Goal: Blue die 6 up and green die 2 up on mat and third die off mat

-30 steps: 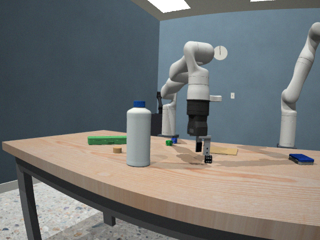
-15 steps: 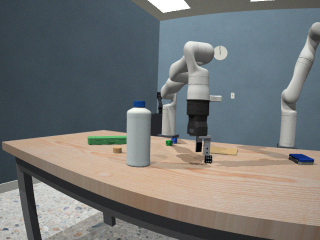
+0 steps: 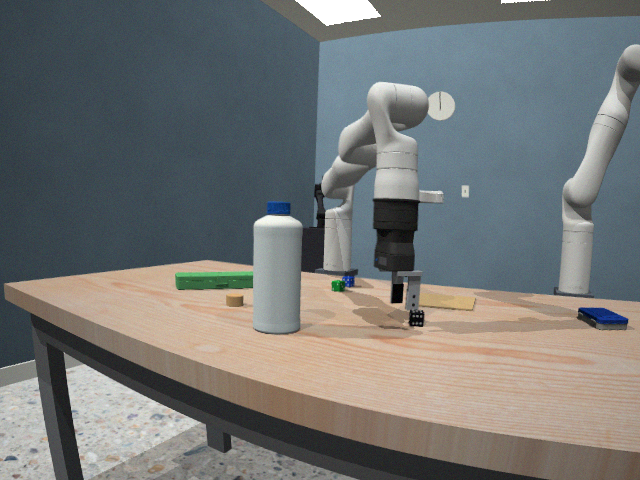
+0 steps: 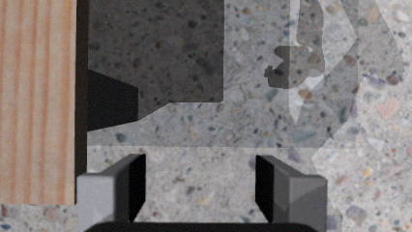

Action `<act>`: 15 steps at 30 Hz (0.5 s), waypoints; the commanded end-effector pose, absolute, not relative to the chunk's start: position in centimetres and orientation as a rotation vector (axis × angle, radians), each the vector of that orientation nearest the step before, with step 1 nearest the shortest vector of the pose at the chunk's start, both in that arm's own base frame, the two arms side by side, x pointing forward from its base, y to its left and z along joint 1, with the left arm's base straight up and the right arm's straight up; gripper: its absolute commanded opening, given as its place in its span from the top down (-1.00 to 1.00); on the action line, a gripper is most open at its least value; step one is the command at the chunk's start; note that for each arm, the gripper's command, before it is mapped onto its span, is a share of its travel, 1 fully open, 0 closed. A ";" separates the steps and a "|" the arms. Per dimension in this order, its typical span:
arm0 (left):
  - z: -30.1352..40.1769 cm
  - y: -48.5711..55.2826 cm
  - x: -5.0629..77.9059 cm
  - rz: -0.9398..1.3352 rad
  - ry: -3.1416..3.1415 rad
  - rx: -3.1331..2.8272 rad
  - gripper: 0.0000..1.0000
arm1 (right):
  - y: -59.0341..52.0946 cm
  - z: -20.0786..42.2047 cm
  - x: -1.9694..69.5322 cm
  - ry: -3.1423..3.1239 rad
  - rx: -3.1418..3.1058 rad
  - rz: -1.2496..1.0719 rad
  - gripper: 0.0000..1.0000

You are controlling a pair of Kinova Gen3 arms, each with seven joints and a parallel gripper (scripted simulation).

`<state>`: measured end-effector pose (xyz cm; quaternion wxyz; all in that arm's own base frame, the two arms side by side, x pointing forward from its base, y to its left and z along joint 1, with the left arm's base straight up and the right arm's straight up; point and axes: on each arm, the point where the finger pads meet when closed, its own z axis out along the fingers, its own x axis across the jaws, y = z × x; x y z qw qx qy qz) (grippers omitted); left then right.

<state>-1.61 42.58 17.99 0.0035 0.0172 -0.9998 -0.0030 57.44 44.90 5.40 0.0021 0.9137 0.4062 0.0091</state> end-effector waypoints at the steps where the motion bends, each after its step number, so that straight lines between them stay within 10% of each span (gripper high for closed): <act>1: 18.0 42.5 -1.4 0.000 -3.141 0.050 -1.00 | 44.9 6.2 57.4 1.266 2.865 0.031 -1.00; 15: 18.0 42.5 -1.4 0.000 -3.141 0.050 -1.00 | 44.9 8.4 57.3 1.267 2.870 0.044 -1.00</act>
